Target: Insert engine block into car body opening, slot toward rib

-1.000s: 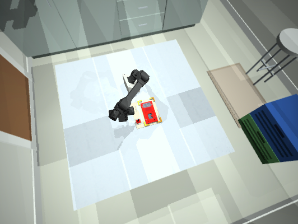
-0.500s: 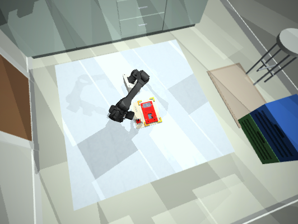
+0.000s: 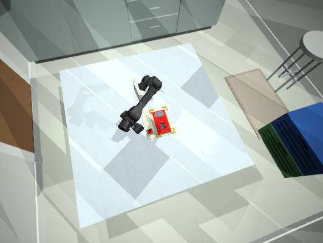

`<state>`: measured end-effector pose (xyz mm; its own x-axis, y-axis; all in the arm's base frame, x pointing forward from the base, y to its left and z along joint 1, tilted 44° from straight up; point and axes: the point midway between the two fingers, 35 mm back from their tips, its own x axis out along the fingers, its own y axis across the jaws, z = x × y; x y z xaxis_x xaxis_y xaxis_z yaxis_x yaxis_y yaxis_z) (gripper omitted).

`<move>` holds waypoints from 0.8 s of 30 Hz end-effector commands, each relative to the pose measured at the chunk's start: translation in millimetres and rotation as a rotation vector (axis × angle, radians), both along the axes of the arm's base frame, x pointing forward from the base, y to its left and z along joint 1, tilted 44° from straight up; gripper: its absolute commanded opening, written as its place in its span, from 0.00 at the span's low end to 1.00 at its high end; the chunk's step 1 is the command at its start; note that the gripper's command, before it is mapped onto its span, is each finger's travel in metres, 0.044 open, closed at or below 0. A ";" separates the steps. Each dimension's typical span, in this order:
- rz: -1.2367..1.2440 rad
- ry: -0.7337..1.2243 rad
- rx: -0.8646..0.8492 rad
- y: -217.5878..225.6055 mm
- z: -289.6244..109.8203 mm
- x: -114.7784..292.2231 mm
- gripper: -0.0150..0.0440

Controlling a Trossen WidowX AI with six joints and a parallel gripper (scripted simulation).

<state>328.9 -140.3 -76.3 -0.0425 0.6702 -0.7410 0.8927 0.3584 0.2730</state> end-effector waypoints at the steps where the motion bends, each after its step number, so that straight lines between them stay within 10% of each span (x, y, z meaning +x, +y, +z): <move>1: -0.067 0.062 0.001 3.5 -3.5 -0.7 0.25; 24: -0.096 0.088 0.000 19.9 -21.5 -1.5 0.25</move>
<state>330.7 -125.6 -92.6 -0.0344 0.6663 -0.7449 0.9401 0.2744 0.2021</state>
